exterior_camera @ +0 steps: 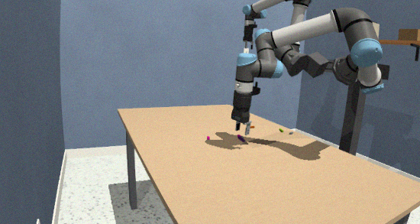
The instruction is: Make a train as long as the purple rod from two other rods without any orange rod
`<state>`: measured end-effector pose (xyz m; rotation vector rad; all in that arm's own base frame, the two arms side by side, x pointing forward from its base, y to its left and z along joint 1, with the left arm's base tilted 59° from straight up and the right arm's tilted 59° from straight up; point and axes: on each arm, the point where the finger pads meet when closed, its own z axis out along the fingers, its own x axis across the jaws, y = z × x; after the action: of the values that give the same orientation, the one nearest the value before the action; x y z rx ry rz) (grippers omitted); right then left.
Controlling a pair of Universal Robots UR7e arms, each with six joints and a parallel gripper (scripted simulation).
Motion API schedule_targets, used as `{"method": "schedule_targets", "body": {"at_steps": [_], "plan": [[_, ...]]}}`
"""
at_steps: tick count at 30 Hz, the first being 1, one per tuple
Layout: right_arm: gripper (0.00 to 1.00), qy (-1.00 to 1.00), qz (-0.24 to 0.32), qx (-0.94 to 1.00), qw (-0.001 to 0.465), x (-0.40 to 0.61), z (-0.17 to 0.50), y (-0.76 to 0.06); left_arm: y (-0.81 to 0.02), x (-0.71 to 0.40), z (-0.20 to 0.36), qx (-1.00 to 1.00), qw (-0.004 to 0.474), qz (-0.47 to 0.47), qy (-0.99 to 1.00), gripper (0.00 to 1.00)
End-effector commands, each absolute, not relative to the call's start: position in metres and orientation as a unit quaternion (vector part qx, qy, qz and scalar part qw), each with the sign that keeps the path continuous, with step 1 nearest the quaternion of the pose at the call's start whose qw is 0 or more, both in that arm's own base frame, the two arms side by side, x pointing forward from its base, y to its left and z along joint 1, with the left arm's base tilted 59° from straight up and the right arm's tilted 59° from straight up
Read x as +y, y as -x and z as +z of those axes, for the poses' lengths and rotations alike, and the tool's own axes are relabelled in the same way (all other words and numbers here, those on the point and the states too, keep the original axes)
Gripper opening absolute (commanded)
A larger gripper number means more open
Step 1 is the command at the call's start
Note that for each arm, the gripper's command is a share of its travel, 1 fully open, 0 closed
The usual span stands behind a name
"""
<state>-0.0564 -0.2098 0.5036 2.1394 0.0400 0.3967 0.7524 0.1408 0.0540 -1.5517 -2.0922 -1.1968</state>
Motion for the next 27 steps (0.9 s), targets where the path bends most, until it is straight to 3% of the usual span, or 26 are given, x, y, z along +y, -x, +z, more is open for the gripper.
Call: {"method": "schedule_targets", "body": {"at_steps": [1, 27], "plan": [[1.0, -0.87, 0.162, 0.016, 0.465, -0.21, 0.504, 0.057, -0.744, 0.131, 0.031, -0.745, 0.121, -0.431, 0.495, 1.0], [1.0, -0.87, 0.162, 0.016, 0.465, -0.21, 0.504, 0.057, -0.704, 0.108, -0.048, -0.801, 0.046, -0.486, 0.348, 1.0]]}}
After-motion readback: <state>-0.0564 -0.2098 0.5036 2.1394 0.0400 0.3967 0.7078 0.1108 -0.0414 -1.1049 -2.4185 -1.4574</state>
